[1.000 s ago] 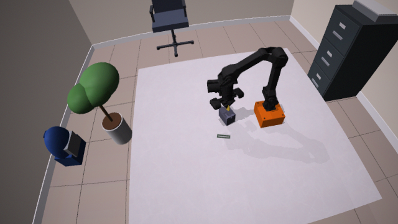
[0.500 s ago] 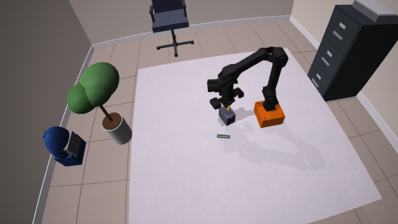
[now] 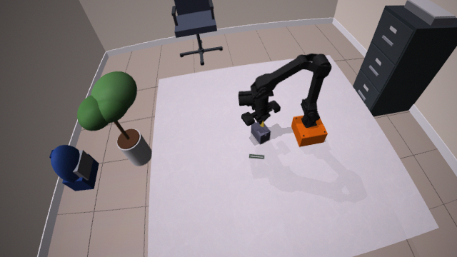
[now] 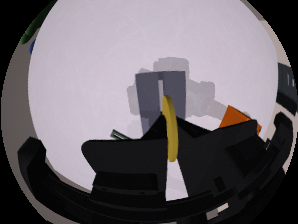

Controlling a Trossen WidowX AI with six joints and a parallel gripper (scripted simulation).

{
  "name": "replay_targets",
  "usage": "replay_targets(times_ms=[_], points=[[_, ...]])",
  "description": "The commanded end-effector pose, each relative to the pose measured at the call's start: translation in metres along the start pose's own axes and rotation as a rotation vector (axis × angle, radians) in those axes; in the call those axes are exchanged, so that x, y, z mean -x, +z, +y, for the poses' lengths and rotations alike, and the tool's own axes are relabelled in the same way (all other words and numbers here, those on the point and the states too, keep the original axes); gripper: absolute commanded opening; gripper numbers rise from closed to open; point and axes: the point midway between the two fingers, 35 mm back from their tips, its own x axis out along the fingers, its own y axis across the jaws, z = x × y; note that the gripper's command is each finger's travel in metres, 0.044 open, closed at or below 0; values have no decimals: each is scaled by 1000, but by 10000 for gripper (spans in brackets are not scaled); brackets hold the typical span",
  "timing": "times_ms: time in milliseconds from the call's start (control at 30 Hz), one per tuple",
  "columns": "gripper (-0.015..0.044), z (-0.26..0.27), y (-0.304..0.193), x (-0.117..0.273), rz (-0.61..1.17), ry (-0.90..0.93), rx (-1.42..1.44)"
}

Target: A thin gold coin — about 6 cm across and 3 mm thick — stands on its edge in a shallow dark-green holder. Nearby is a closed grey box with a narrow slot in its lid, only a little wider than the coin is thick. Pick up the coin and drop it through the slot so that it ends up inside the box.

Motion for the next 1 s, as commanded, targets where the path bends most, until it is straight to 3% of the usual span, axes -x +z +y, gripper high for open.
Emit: replay_targets(times_ms=[0, 967], points=[[0, -2, -1, -1, 1, -6, -4], [0, -4, -1, -6, 0, 0, -12]])
